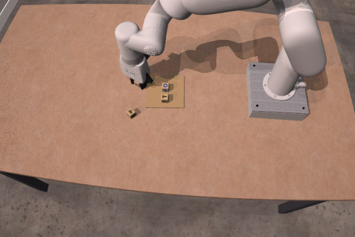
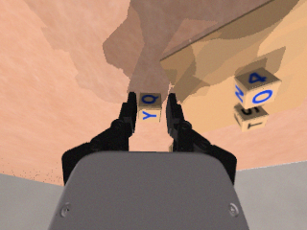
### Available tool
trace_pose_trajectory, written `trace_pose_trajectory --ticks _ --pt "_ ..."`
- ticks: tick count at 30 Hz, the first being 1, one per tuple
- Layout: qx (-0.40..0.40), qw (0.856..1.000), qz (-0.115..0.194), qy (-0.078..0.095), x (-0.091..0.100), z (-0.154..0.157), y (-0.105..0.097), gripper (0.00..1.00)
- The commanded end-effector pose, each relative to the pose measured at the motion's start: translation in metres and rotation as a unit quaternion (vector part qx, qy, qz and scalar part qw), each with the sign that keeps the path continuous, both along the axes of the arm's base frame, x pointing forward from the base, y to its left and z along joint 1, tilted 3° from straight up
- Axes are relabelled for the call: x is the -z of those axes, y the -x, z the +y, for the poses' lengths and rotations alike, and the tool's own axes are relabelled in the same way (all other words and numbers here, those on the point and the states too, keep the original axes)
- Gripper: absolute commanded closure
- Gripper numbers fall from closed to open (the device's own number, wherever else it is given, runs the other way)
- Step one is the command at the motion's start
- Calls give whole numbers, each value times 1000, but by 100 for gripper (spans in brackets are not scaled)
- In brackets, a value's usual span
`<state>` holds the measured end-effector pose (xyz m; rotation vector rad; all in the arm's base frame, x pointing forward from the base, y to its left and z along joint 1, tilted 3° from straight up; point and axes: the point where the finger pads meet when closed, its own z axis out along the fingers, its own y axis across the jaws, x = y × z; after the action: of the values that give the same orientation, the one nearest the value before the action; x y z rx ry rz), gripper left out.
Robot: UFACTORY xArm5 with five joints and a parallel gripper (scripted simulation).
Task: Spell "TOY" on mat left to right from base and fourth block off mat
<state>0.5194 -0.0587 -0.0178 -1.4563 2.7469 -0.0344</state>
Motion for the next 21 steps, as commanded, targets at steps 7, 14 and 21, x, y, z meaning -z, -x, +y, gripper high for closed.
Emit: trace_pose_trajectory --ticks 7,14,21 --pt "0 1000 -2 0 -2 0 -1 79" --pt "0 1000 -2 0 -2 0 -1 79" --pt "0 1000 -2 0 -2 0 -1 79"
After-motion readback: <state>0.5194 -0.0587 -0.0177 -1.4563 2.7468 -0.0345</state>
